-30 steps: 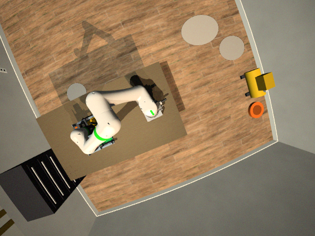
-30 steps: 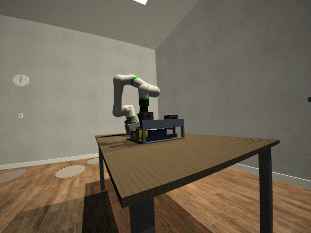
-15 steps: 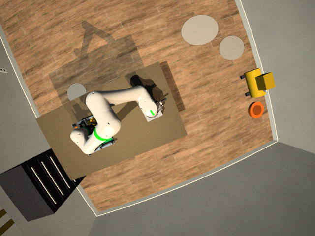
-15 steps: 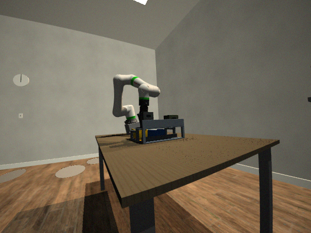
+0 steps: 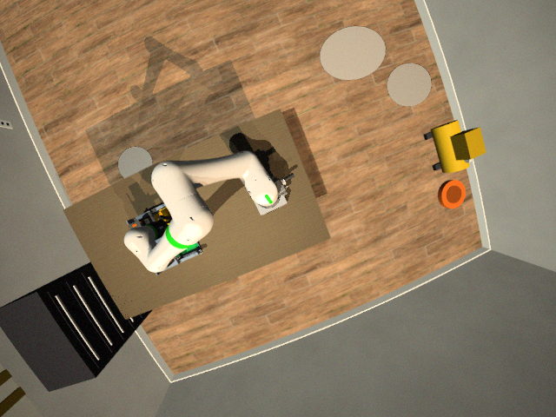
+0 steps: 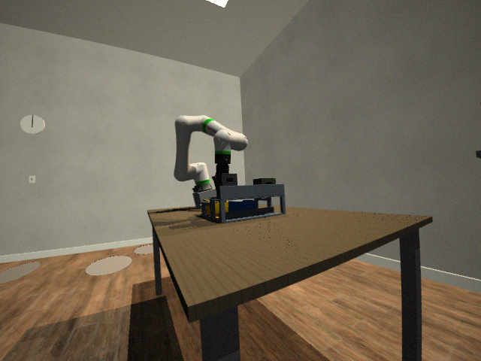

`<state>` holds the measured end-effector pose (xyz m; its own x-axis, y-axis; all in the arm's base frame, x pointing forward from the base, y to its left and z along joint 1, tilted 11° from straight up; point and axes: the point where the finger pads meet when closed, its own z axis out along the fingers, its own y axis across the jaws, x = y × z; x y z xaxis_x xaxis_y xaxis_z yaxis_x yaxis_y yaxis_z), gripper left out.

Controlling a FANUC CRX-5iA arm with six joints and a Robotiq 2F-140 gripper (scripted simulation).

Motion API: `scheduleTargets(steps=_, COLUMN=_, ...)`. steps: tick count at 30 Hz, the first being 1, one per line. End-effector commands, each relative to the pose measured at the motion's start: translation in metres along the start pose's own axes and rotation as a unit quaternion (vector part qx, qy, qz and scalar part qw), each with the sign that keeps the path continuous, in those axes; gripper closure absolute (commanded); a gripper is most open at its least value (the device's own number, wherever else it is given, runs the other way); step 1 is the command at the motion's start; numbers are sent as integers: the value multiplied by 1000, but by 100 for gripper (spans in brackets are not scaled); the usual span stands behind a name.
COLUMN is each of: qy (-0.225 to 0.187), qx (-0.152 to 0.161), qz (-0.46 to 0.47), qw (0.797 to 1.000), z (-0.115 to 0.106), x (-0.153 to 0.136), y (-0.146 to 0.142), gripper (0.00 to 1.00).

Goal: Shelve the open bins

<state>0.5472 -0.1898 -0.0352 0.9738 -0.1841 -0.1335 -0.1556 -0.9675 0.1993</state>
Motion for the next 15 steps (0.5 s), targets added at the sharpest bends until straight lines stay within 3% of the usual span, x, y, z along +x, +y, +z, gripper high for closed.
scheduleTargets(steps=1, qy=1, qx=0, qz=0, qw=1000, z=0, x=1, y=0, gripper=100)
scheduleTargets(steps=15, qy=7, qx=0, qz=0, qw=1000, z=0, x=8, y=0, gripper=100)
